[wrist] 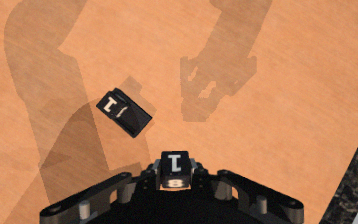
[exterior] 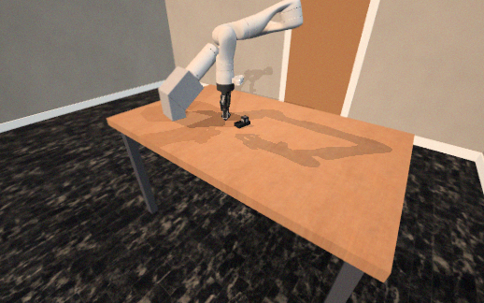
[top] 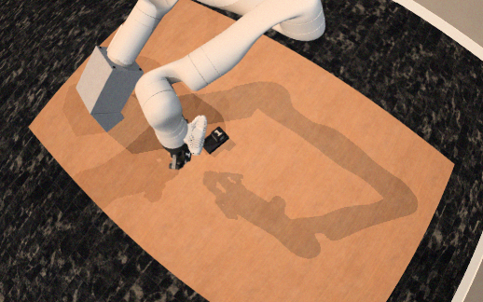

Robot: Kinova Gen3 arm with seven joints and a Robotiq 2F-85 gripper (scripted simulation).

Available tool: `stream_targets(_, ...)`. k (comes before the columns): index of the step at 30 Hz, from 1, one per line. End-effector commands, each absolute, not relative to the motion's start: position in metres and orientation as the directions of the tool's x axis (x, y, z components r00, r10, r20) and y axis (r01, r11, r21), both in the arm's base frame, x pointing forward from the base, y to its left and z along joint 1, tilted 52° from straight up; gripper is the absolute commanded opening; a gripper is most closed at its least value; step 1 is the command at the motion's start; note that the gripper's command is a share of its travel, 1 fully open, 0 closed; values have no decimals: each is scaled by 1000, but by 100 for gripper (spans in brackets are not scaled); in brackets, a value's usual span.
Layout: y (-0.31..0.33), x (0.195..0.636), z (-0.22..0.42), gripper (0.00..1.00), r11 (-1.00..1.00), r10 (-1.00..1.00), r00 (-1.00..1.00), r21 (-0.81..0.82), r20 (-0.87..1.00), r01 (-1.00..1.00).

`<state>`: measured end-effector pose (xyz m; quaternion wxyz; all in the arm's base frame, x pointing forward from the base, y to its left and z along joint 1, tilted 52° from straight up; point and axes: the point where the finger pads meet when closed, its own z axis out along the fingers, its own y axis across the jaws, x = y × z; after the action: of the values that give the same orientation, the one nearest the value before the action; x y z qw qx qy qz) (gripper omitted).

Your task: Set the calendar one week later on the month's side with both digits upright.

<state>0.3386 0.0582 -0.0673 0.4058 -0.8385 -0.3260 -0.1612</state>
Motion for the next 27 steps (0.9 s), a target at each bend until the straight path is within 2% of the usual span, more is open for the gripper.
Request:
stream_targets(1,53,336,-70,26,-471,392,749,-582,535,663)
stream_targets(12,53,335,-70,26,-468,369,748,-584,552,662)
stream_targets(27,52,333,-72,26,-469,186,720,-583,668,663)
